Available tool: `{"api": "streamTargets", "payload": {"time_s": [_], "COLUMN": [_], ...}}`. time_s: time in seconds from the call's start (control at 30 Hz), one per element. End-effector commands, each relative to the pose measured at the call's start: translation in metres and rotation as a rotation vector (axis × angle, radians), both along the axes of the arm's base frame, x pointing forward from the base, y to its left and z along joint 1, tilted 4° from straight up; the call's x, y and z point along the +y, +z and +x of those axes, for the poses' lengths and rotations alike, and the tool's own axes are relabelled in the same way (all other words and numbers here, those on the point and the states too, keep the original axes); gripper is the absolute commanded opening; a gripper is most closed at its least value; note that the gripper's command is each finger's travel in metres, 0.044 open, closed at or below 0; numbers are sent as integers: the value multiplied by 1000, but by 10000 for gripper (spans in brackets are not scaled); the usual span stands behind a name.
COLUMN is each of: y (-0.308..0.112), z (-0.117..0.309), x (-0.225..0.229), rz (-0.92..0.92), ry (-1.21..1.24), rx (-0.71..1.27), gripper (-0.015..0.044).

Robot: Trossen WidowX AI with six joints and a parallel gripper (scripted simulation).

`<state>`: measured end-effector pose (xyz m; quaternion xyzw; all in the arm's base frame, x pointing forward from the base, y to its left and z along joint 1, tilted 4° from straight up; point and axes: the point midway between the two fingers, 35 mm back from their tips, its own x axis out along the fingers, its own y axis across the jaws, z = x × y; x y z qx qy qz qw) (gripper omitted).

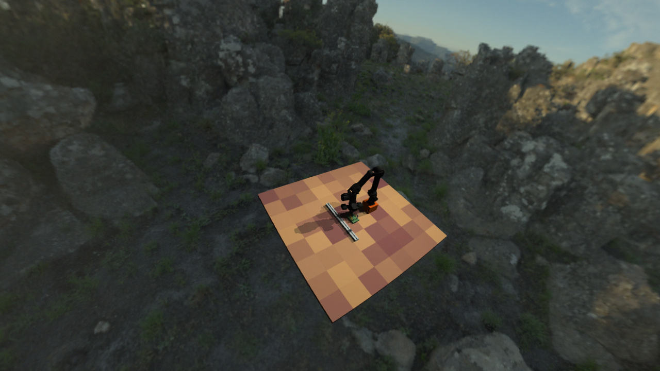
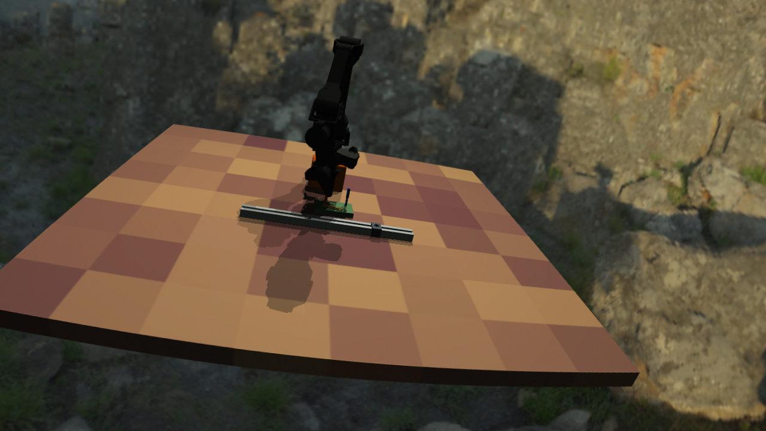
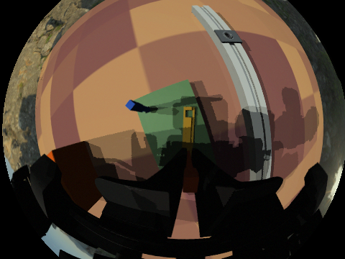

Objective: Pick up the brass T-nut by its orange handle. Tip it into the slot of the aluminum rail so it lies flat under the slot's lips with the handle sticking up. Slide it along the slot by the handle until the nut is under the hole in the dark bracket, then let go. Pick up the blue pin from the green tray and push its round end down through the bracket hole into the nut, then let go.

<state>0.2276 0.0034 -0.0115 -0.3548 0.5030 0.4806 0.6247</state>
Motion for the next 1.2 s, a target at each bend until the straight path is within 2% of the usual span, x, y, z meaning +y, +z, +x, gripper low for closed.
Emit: {"api": "streamTargets", "payload": {"time_s": [0.0,1.17], "y": [1,55], "z": [0,7], "x": [-1,0], "rz": [-4,-4], "ry": [3,3], "rx": [1,0], "gripper": [-150,-150]}}
